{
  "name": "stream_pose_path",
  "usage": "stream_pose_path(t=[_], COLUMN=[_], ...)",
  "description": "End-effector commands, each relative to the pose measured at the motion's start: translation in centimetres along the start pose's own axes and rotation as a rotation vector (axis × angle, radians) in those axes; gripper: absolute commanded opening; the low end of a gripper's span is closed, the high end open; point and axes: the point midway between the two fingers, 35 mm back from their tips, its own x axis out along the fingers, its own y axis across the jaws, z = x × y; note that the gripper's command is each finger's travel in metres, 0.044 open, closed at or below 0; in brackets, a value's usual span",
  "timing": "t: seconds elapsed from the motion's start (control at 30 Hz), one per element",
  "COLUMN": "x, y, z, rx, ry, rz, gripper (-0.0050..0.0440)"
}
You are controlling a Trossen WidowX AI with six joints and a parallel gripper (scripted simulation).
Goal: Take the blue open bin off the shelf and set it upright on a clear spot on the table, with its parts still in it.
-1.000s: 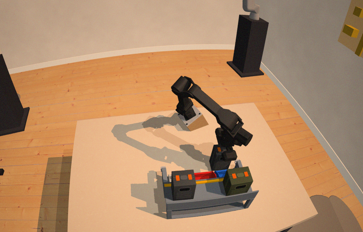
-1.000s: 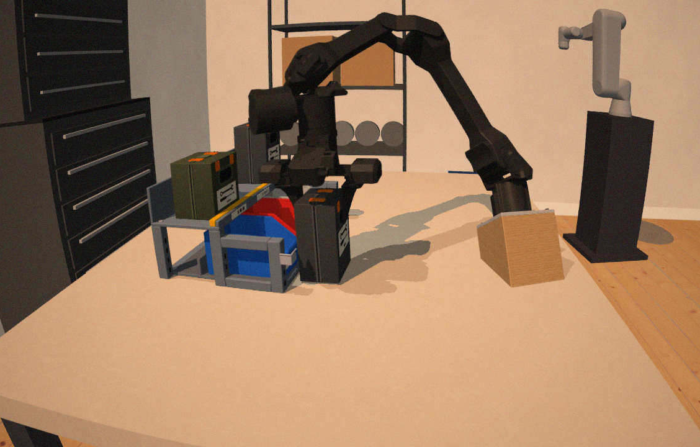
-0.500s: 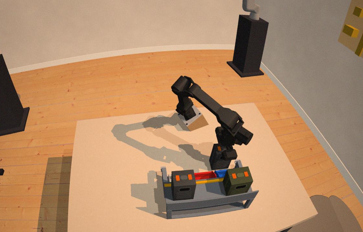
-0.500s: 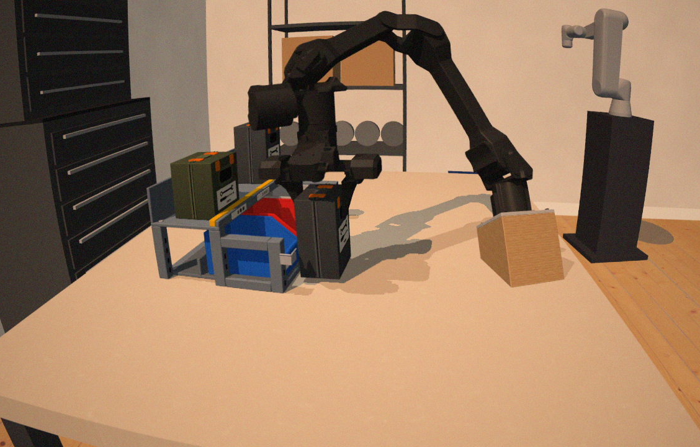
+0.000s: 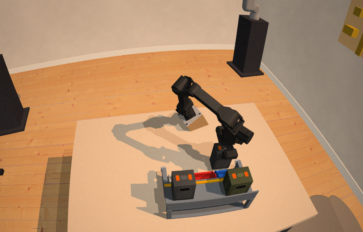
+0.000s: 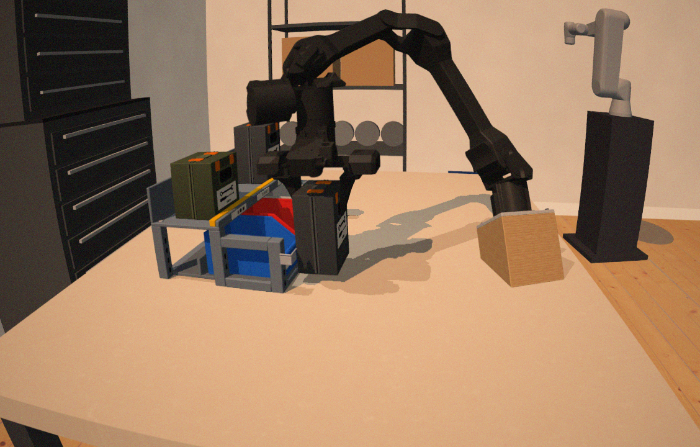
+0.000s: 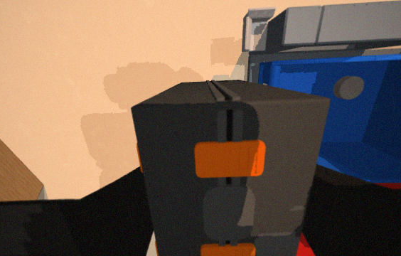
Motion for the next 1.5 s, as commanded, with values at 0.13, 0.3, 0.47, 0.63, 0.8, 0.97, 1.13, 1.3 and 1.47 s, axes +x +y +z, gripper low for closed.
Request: stream_pose_path(t=[0.13,0.3,0.47,0.63,0.8,0.97,1.13,1.3,1.47], x=[-2.15,-2.15,-1.75,-1.93,-1.93,-1.48,-1.7,-1.7,-1.7], y=[-1.09,-1.09,-0.95,-1.05,-1.05,-0.88,-0.97,-0.97,-0.97], z=[0.39,0.39,0.29,0.47,0.47,0.18,0.52,0.52,0.52], rx=[0.02,0.02,0.019,0.02,0.02,0.019,0.02,0.02,0.02], ry=[-0.037,-0.037,-0.032,-0.037,-0.037,-0.028,-0.037,-0.037,-0.037], rz=[-0.047,-0.047,-0.041,-0.048,-0.048,-0.036,-0.048,-0.048,-0.048], gripper=[0.0,0.0,0.0,0.0,0.0,0.0,0.0,0.0,0.0])
